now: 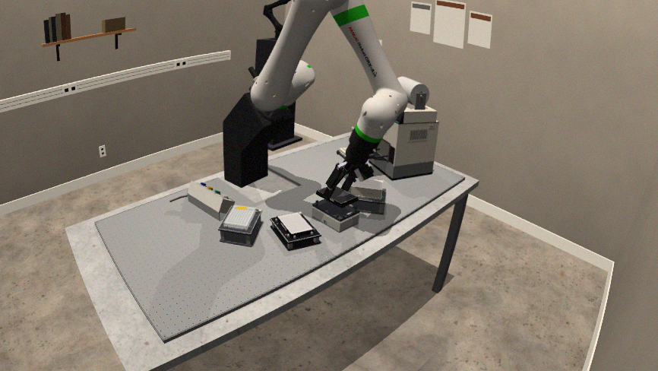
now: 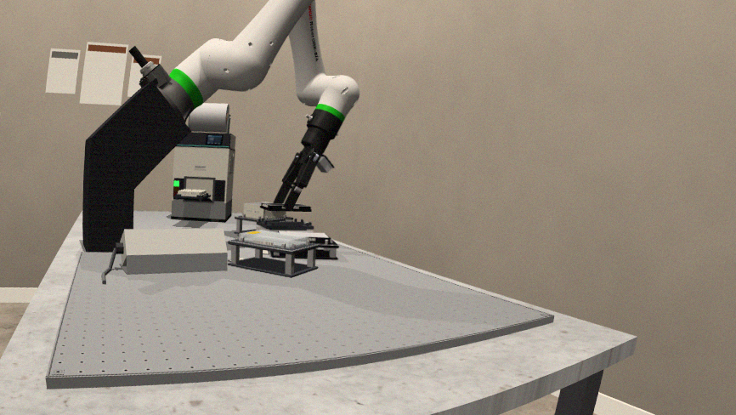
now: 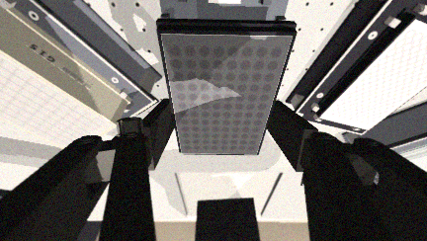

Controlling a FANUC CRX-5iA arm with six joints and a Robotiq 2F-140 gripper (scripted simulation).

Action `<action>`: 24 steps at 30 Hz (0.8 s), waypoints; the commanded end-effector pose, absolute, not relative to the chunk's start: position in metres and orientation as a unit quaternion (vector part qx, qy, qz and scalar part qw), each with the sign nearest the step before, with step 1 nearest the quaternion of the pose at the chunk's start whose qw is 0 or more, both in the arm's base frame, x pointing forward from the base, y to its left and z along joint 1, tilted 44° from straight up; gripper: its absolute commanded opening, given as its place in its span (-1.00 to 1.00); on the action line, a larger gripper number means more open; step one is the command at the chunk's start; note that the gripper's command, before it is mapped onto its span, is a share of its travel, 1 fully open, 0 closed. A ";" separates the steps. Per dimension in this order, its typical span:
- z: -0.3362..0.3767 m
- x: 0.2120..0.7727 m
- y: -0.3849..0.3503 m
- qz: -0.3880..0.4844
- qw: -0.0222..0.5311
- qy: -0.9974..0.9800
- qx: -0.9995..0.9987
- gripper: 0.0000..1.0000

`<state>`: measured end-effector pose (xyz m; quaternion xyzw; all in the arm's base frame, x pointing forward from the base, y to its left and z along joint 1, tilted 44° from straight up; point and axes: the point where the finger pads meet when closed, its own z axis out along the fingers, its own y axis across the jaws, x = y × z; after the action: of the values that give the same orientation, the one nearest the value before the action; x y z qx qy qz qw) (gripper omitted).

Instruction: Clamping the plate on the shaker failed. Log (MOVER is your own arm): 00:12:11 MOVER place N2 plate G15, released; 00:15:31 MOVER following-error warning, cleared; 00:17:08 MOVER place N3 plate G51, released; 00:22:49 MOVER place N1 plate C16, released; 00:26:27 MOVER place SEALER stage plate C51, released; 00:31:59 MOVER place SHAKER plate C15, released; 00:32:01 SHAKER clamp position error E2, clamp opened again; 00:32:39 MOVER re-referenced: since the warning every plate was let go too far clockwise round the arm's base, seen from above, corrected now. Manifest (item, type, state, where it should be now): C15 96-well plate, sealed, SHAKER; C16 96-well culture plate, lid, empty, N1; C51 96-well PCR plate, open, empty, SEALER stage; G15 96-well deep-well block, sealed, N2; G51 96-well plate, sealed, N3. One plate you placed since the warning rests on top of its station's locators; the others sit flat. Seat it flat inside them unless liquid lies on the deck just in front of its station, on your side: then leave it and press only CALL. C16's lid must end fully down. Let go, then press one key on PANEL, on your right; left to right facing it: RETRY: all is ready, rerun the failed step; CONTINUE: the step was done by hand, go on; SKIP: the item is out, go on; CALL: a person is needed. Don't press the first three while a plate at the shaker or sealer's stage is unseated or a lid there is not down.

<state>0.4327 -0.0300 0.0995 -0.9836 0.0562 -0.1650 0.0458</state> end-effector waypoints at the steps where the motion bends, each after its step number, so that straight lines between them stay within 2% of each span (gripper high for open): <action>1: 0.099 0.434 -0.030 -0.166 0.046 0.056 -0.984 -0.80; 24: 0.095 0.438 -0.030 -0.166 0.046 0.056 -0.984 -0.80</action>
<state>0.4374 -0.0299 0.0947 -0.9836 0.0562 -0.1650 0.0458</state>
